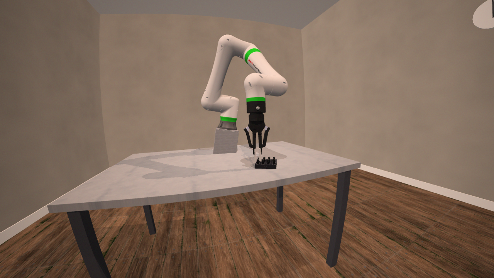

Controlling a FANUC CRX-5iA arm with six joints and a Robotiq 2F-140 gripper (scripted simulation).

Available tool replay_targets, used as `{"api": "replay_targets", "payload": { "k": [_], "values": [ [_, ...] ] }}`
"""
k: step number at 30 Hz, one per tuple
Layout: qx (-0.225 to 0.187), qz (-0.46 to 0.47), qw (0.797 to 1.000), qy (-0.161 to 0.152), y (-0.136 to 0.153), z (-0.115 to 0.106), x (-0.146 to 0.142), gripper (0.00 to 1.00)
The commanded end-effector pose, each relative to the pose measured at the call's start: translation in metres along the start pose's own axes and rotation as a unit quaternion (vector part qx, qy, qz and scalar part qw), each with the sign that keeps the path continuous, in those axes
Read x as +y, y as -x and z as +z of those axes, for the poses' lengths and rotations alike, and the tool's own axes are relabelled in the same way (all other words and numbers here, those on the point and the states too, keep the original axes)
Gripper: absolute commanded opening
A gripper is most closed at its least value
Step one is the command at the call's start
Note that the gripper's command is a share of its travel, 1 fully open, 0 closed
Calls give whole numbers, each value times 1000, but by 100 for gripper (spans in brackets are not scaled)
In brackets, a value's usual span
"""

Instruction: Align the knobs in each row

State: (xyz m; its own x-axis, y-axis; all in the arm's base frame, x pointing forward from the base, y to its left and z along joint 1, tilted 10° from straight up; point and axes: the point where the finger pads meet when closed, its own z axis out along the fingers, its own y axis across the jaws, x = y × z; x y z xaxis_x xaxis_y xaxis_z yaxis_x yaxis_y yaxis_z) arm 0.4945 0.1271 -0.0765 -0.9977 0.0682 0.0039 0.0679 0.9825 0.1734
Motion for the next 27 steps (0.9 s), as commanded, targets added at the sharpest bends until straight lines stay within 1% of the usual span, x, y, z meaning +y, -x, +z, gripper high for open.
{"api": "replay_targets", "payload": {
  "k": [1,12,27],
  "values": [
    [0,0,1000,0,0,3,0,12],
    [0,0,1000,0,0,8,0,12],
    [0,0,1000,0,0,8,0,12]
  ]
}}
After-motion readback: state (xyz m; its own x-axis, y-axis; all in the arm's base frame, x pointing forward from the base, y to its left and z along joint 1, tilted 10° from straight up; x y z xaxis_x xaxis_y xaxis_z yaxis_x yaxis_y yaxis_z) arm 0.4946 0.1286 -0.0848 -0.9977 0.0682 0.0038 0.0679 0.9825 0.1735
